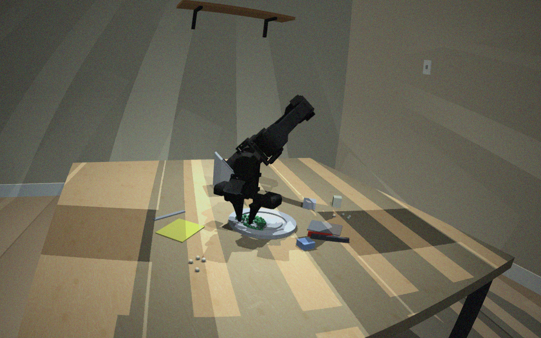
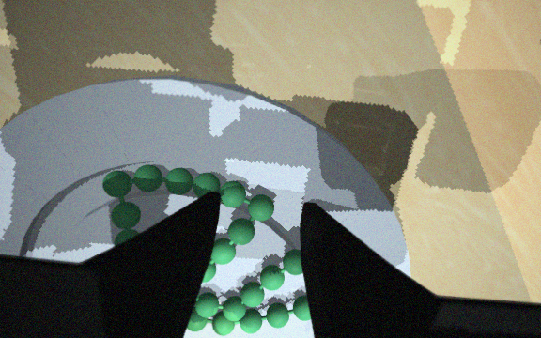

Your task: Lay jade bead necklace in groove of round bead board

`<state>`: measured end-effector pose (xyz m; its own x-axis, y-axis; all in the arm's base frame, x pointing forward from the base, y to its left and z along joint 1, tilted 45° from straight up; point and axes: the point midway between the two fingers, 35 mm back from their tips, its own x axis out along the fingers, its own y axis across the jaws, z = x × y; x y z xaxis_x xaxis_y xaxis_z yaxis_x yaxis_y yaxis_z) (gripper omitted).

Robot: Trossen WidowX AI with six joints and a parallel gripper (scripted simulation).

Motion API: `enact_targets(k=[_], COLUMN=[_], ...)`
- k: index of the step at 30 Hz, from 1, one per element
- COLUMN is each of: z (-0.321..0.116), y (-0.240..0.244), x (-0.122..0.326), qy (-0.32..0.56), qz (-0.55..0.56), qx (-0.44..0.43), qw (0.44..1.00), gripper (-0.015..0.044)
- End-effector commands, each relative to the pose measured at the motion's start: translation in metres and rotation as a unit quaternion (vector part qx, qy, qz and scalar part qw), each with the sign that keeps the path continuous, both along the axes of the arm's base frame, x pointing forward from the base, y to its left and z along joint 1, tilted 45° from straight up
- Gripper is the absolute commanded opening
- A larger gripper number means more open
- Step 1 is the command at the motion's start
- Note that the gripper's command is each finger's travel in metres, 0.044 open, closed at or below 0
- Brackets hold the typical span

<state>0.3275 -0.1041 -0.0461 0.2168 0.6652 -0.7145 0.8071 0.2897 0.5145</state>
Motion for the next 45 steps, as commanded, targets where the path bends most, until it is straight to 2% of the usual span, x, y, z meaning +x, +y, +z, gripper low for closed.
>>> enact_targets(k=[1, 9, 43, 45], z=[0.0001, 0.0008, 0.0038, 0.0077], y=[-0.0002, -0.0003, -0.0027, -0.0031], x=[0.0, -0.0017, -0.0023, 0.0004], qy=[0.0, 0.005, 0.004, -0.002], qz=[0.0, -0.001, 0.001, 0.007], qx=[0.0, 0.002, 0.003, 0.001], qw=[1.0, 1.0, 1.0, 1.0], gripper=[0.0236, 0.044, 0.044, 0.0388])
